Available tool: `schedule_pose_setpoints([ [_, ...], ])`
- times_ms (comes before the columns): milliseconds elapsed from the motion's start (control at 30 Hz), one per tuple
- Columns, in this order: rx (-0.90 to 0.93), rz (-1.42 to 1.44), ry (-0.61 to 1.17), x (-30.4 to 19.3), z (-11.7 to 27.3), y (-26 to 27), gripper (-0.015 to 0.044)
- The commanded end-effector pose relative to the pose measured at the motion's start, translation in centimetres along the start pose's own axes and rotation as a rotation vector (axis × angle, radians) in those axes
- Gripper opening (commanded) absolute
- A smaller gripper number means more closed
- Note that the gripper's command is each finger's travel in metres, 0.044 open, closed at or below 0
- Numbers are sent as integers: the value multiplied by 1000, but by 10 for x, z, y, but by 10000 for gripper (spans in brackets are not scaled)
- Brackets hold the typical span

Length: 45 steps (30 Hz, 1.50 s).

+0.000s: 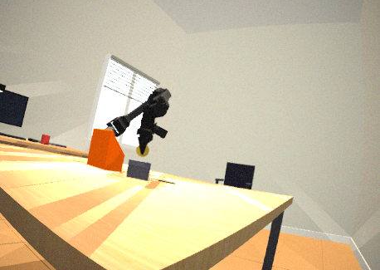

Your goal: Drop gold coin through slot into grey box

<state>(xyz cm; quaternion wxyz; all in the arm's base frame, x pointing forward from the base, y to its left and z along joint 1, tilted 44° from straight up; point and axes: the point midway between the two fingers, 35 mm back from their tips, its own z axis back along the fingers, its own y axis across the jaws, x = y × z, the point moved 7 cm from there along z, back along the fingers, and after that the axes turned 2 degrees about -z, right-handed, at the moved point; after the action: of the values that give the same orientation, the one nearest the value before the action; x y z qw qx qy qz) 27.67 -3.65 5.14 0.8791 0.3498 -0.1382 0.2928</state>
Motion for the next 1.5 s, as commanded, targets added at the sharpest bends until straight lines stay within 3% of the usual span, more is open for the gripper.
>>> schedule_pose_setpoints([
  [0,1,-7,0,-1,-3,0,0],
  [1167,2,-14,-1,-2,-20,2,0],
  [1367,-4,-5,2,-1,-17,1,157],
  [1467,-4,-5,2,-1,-17,1,161],
])
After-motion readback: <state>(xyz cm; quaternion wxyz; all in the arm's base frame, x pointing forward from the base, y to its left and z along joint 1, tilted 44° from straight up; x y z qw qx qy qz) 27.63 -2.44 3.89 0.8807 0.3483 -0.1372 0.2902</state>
